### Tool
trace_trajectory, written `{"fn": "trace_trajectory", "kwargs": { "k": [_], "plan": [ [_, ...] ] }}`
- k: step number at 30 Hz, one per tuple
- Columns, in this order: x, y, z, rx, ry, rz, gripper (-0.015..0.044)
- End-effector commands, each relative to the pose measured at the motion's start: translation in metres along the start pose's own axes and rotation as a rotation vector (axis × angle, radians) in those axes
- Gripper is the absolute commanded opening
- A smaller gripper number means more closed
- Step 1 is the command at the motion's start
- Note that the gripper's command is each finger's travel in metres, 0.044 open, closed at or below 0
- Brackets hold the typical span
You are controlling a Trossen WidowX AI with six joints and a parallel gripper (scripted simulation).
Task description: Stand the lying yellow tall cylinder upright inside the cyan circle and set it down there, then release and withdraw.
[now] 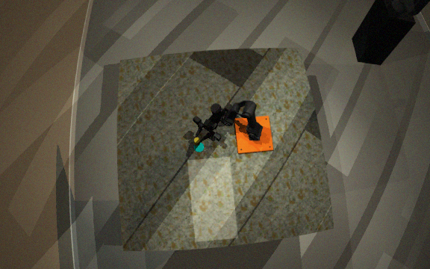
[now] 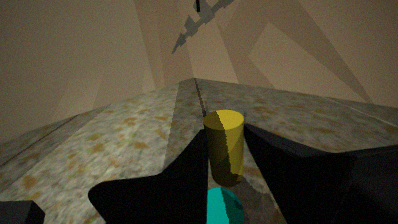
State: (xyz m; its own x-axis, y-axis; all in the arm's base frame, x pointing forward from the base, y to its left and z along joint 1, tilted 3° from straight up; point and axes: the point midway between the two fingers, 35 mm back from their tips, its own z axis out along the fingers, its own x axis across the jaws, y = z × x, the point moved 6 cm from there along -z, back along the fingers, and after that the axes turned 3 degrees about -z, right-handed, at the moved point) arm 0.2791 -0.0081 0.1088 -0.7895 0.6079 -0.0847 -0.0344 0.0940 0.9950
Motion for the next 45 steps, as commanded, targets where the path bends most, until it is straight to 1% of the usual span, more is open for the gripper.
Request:
{"fn": "trace_trajectory", "kwargs": {
  "k": [1, 23, 35, 45],
  "plan": [
    [0.002, -0.011, 0.001, 0.003, 0.001, -0.019, 0.0105],
    [0.019, -0.057, 0.002, 0.026, 0.013, -0.071, 0.0105],
    [0.019, -0.058, 0.002, 0.027, 0.014, -0.071, 0.0105],
    [0.019, -0.058, 0.002, 0.027, 0.014, -0.071, 0.0368]
  ]
}}
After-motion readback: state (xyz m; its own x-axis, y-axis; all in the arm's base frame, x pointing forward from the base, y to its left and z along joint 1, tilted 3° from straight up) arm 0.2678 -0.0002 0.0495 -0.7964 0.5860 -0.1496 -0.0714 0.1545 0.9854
